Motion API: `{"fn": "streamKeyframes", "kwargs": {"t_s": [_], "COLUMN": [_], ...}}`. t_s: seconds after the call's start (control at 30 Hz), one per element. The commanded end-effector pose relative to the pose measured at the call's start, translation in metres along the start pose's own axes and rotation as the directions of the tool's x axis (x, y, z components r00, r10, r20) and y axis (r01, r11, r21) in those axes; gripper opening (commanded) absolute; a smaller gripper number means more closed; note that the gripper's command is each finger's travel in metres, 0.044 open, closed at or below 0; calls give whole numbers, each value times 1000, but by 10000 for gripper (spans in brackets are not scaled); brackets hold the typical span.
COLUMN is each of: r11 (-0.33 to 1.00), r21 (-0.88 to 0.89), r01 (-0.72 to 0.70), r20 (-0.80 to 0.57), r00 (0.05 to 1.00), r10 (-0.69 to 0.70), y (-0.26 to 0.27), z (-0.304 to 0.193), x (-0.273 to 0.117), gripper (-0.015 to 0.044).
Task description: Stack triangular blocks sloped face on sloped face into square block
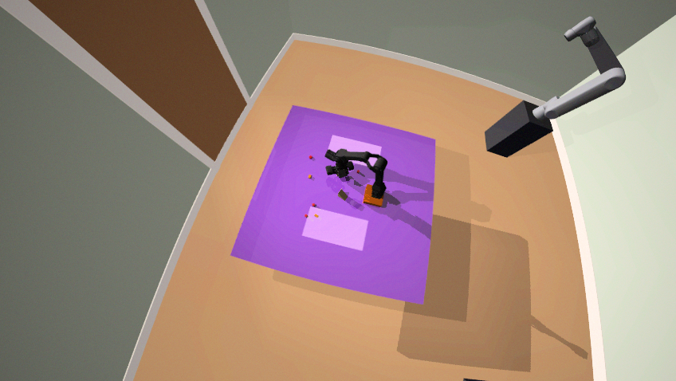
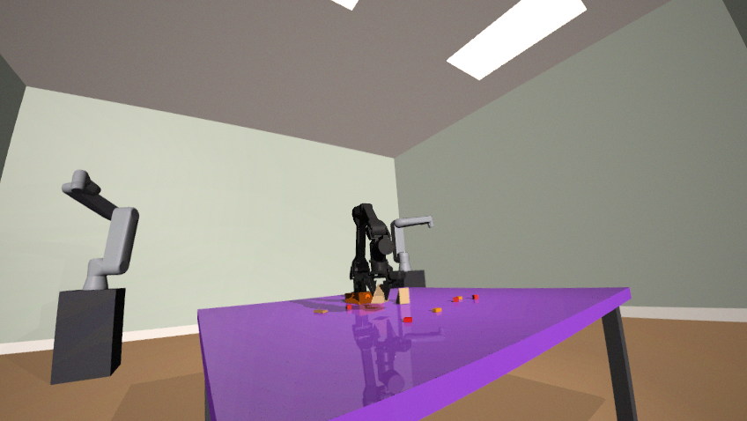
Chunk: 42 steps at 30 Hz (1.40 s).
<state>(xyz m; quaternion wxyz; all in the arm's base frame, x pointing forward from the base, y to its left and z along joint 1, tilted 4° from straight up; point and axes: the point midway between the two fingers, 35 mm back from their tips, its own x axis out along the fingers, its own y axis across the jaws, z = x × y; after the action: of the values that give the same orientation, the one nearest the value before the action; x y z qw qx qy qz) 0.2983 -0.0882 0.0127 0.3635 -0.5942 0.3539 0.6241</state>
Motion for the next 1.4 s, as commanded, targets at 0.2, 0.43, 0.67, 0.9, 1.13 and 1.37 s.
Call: {"fn": "streamKeyframes", "kwargs": {"t_s": [0.2, 0.43, 0.67, 0.9, 1.13, 1.37], "r11": [973, 914, 813, 765, 765, 765], "r21": [232, 407, 583, 644, 644, 644], "r01": [-1, -1, -1, -1, -1, -1], "r20": [-3, -2, -2, -1, -1, -1], "r00": [1000, 1000, 1000, 1000, 1000, 1000], "r10": [2, 2, 3, 3, 3, 3], "y": [0, 0, 0, 0, 0, 0], "z": [-1, -1, -1, -1, -1, -1], "x": [0, 0, 0, 0, 0, 0], "gripper": [0, 0, 0, 0, 0, 0]}}
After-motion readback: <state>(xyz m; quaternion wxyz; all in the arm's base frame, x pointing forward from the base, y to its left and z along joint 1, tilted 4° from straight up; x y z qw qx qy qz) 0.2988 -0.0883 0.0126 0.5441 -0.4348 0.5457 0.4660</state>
